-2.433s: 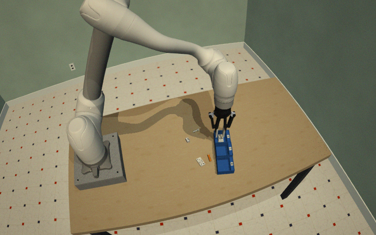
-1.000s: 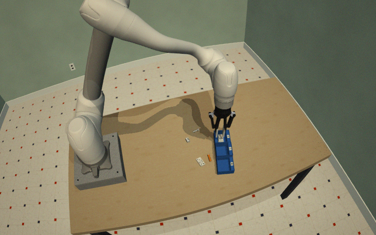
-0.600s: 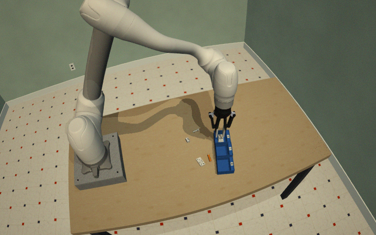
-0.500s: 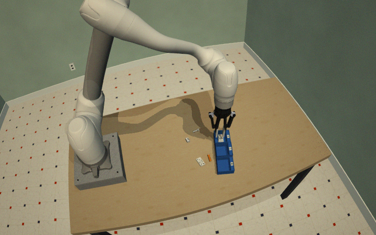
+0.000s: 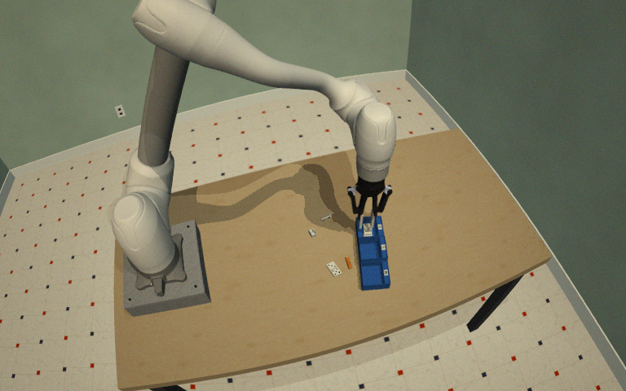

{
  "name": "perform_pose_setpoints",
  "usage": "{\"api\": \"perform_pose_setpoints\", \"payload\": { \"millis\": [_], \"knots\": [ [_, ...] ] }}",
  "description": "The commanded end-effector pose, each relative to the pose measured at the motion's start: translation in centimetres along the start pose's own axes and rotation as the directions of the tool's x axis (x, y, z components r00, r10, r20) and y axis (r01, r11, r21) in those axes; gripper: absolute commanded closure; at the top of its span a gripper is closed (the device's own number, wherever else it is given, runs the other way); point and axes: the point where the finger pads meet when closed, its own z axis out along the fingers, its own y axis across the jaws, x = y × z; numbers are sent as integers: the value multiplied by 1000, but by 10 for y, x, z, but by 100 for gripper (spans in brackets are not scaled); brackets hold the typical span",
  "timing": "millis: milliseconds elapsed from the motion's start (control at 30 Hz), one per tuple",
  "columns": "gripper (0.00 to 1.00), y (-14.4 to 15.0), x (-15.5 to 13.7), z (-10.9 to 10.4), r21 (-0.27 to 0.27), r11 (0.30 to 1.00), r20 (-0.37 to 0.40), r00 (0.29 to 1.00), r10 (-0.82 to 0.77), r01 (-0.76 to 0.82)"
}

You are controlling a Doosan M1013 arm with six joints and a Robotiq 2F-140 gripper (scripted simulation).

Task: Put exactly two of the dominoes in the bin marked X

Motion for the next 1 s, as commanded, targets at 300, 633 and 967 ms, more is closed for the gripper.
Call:
{"api": "perform_pose_setpoints", "payload": {
  "millis": [300,633,967],
  "knots": [
    [81,-3,-1,-20,5,1000,-2,1000,-1,1],
    [81,-3,-1,-20,5,1000,-2,1000,-1,1],
    [81,-3,-1,-20,5,1000,-2,1000,-1,1]
  ]
}}
